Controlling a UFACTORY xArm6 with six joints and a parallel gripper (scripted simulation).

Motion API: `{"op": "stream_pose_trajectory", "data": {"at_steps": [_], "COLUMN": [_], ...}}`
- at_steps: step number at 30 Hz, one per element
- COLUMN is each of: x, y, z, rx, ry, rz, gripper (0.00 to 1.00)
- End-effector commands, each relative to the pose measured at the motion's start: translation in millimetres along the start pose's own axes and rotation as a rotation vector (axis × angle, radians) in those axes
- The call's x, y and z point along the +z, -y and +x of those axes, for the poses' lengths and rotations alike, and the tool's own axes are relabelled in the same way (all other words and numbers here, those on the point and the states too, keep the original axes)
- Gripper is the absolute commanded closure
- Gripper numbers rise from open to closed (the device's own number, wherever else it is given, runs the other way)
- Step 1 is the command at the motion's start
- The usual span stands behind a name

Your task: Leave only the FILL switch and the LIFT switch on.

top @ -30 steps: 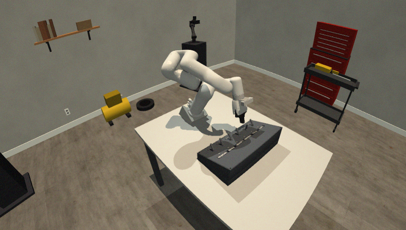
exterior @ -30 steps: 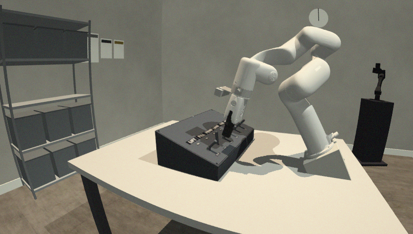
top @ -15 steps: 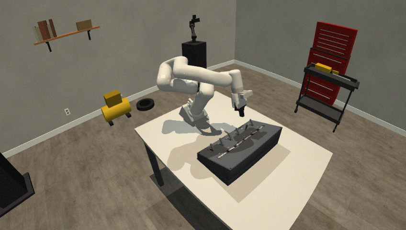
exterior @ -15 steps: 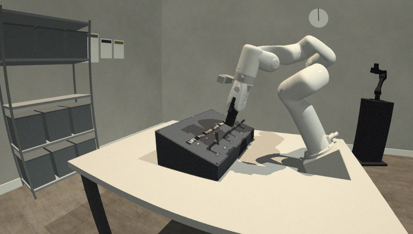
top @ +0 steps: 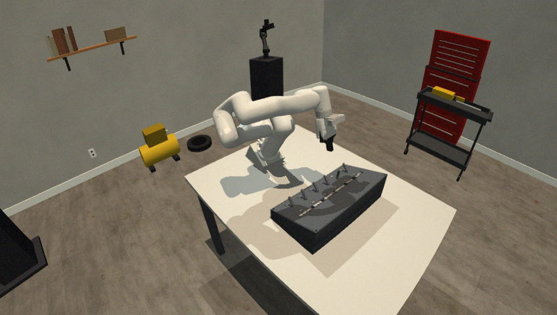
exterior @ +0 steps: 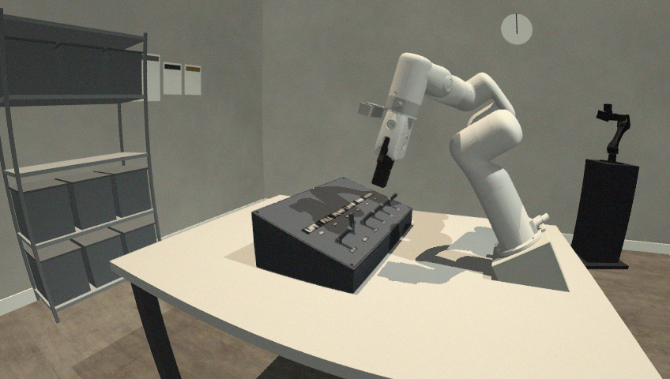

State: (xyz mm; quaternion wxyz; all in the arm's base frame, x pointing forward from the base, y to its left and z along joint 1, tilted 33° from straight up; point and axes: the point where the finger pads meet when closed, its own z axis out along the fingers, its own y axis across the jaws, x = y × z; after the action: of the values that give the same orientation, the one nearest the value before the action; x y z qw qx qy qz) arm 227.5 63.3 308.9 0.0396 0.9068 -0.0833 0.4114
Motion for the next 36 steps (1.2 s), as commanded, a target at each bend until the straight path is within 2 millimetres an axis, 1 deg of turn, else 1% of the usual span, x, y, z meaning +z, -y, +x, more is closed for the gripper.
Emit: {"op": "stream_pose_trajectory", "data": {"at_steps": [1,7,9,11,12,15,16,17,18,36], "x": [-10.0,-11.3,-11.7,-11.7,-12.0,-9.9,-9.9,-8.6,-7.8,-7.7], "y": [0.6,0.6,6.0,6.0,15.6,57.3,57.3,66.7,71.2,72.0], "z": [-2.2,-2.2,-3.0,-3.0,-4.9,-19.8,-19.8,-24.7,-27.3,-27.8], "rx": [0.004,0.004,0.004,0.004,0.003,0.003,0.003,0.004,0.004,0.004], "ry": [-0.035,-0.035,-0.037,-0.037,-0.039,-0.039,-0.039,-0.036,-0.035,-0.035], "rz": [-0.037,-0.037,-0.037,-0.037,-0.037,-0.037,-0.037,-0.037,-0.037,-0.037], "gripper": [1.0,1.0,1.0,1.0,1.0,1.0,1.0,1.0,1.0,1.0]}}
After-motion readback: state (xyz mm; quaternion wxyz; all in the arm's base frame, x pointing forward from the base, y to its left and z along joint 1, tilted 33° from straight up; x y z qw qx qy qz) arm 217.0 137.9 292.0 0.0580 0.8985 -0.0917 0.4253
